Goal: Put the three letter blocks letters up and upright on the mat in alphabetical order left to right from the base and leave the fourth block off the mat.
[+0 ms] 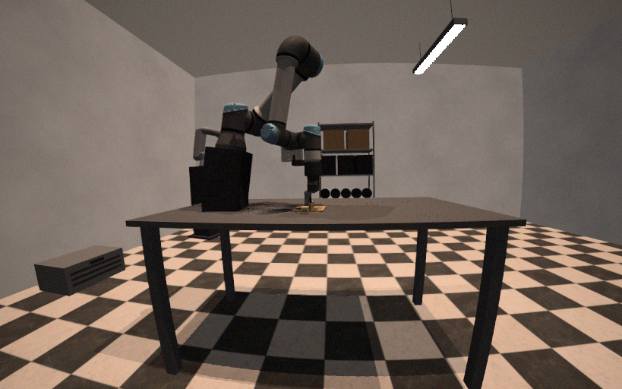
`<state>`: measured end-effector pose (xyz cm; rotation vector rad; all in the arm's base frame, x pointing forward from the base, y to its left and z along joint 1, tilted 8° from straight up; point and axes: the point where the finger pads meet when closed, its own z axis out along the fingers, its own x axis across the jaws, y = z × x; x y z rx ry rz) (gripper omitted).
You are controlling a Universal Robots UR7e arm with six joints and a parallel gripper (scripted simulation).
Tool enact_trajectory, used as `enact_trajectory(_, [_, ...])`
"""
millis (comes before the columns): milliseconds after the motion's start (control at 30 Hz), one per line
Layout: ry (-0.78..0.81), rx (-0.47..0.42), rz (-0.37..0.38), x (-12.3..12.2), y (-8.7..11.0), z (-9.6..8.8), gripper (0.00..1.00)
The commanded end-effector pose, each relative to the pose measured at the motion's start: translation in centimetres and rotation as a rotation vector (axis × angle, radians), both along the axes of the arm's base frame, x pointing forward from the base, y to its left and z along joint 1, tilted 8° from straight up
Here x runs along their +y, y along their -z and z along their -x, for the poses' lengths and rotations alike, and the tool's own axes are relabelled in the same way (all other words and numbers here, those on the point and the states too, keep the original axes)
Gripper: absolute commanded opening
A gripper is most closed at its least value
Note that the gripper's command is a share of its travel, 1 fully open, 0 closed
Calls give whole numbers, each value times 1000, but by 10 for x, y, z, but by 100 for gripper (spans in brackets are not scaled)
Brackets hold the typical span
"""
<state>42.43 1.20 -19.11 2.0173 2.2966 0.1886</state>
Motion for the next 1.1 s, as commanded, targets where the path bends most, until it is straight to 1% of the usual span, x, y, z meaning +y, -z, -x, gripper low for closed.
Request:
enact_trajectory(0, [1, 1, 0, -1, -13, 3, 87])
enact_trajectory(300, [1, 1, 0, -3, -49, 8, 87])
enact_trajectory(500, [1, 1, 0, -3, -66, 10, 87])
enact_trajectory(867, [1, -1, 0, -3, -73, 10, 87])
enact_trajectory(900, [1, -2, 1, -3, -73, 10, 100])
enact_trajectory(1067, [1, 0, 0, -3, -72, 10, 100])
